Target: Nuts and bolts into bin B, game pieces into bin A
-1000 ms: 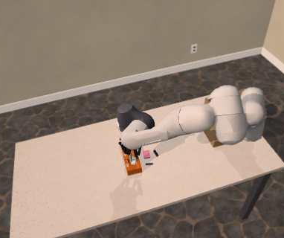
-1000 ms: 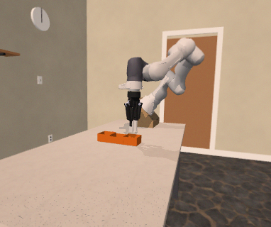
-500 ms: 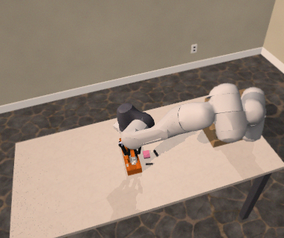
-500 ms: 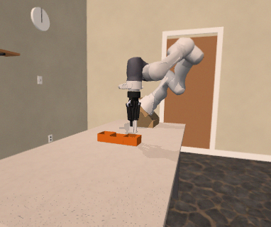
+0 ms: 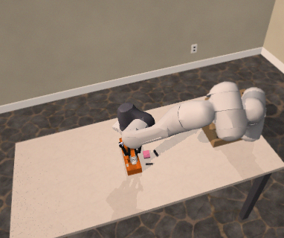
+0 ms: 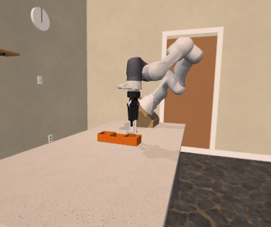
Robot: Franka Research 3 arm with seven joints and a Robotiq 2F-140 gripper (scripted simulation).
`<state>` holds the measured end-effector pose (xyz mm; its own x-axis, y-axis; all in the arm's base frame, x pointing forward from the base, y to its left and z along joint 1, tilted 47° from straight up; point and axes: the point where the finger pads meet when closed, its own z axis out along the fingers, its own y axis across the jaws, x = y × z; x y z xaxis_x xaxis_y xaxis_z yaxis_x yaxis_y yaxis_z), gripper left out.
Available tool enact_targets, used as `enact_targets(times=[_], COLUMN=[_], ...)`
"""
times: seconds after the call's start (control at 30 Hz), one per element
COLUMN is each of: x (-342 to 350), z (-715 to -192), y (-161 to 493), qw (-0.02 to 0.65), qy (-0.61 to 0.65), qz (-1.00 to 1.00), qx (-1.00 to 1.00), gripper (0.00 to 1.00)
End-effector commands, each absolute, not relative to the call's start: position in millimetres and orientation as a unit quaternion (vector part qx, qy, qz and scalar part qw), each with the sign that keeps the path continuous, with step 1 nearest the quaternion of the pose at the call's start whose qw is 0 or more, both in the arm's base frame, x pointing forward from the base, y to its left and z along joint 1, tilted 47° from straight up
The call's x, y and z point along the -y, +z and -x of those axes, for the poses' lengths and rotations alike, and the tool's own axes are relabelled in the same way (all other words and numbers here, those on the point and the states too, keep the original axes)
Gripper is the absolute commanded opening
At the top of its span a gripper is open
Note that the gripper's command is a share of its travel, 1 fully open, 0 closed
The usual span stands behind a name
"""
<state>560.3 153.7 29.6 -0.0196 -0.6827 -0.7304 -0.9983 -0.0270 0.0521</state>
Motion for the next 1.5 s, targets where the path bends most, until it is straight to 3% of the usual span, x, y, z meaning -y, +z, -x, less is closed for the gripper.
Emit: enact_targets(times=[0.0, 1.47], x=[-153, -192], z=[-560, -559], y=[28, -6], qw=[0.268, 0.268], qy=[0.295, 0.295], qz=[0.666, 0.666], qx=[-0.631, -0.631], gripper=[0.13, 0.13])
